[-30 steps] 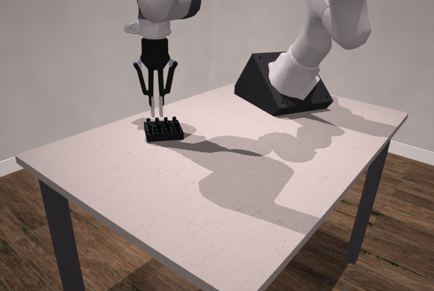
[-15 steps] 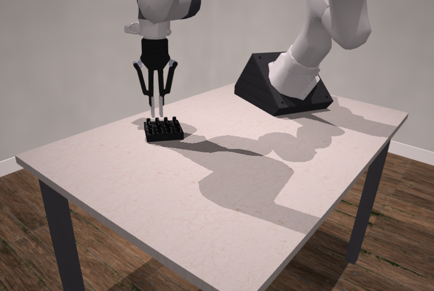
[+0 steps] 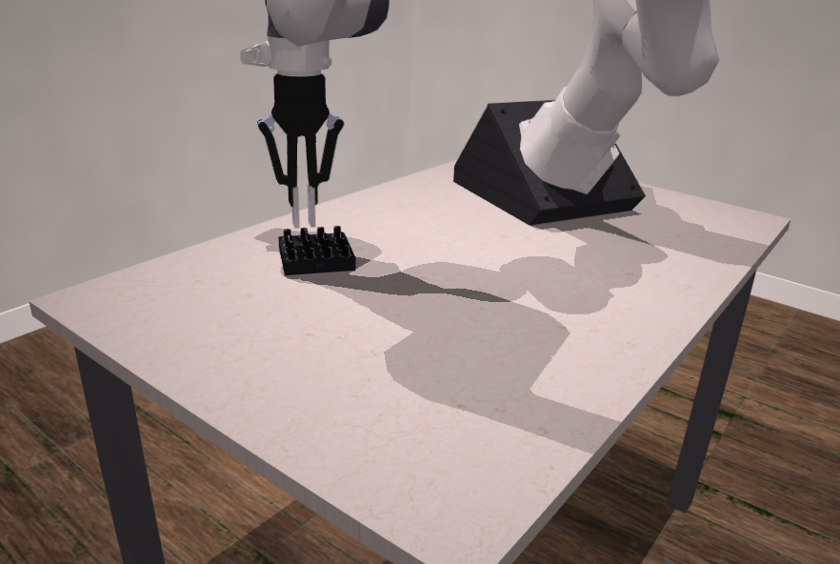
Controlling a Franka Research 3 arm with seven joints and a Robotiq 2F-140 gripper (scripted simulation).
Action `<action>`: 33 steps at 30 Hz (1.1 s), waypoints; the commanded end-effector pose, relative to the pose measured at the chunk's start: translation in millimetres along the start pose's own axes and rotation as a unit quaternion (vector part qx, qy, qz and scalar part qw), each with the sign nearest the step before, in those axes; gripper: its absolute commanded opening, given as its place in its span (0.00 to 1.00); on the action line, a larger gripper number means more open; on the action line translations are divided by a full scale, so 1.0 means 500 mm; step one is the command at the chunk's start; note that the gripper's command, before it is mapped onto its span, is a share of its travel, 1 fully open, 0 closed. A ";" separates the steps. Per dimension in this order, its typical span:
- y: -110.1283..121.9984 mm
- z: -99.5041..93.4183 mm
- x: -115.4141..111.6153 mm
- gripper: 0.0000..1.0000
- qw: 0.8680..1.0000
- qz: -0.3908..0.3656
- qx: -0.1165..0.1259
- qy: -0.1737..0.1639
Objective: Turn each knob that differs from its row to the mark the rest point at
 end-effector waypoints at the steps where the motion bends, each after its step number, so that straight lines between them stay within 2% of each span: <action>1: 0.000 0.002 0.002 0.12 1.000 -0.001 0.001 0.000; 33: 0.000 0.014 0.002 0.12 1.000 -0.001 0.001 0.000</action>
Point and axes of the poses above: the point where the finger pads meet when closed, its own z axis out along the fingers, its own y axis across the jaws, x = y × z, the point moved 9 cm from there along -z, back along the fingers, and after that the axes turned 5 degrees about z, right-handed, at the moved point
